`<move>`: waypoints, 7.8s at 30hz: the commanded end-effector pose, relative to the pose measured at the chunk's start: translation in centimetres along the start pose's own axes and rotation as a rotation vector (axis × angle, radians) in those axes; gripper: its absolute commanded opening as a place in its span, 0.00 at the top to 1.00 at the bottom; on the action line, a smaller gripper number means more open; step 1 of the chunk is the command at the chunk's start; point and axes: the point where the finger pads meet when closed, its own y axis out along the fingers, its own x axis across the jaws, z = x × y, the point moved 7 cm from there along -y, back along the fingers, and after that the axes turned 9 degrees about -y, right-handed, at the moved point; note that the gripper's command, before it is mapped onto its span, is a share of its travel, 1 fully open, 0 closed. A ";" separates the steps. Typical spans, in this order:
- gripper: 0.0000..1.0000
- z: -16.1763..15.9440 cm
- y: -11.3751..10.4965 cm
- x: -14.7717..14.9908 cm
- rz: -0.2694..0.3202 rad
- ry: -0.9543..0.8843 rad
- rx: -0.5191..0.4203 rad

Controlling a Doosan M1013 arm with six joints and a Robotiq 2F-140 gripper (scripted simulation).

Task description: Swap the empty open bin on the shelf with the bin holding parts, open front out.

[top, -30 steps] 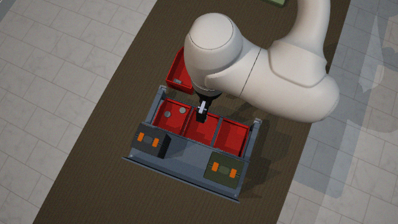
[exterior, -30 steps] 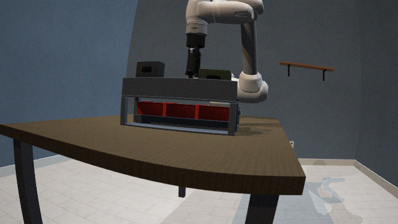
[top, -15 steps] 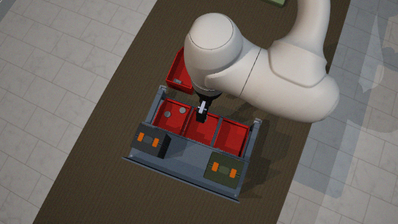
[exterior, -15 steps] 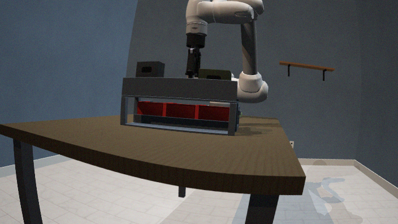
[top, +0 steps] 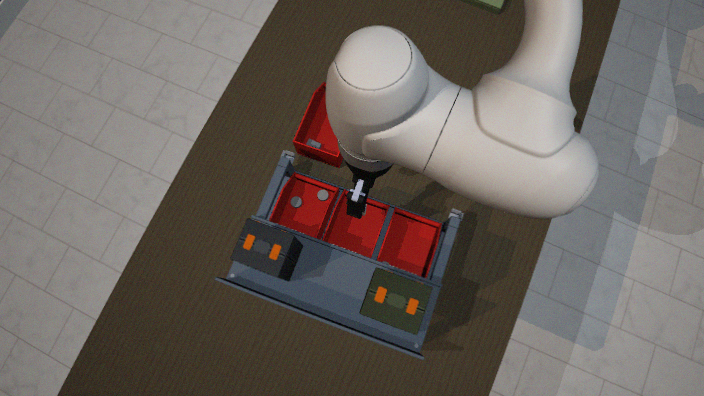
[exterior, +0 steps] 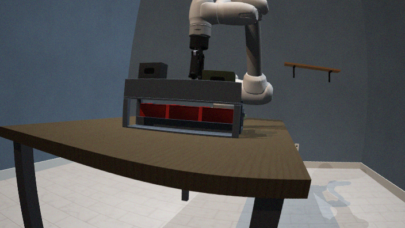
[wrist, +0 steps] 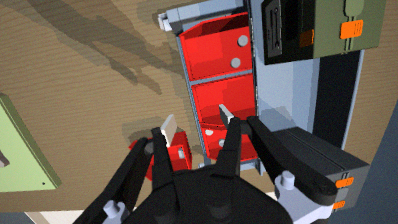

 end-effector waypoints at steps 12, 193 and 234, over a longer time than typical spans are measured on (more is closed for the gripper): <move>0.38 0.0 1.9 0.0 0.000 0.000 0.000; 0.90 0.0 7.6 0.0 0.000 0.000 0.000; 0.90 0.1 6.7 -0.2 0.000 0.000 0.000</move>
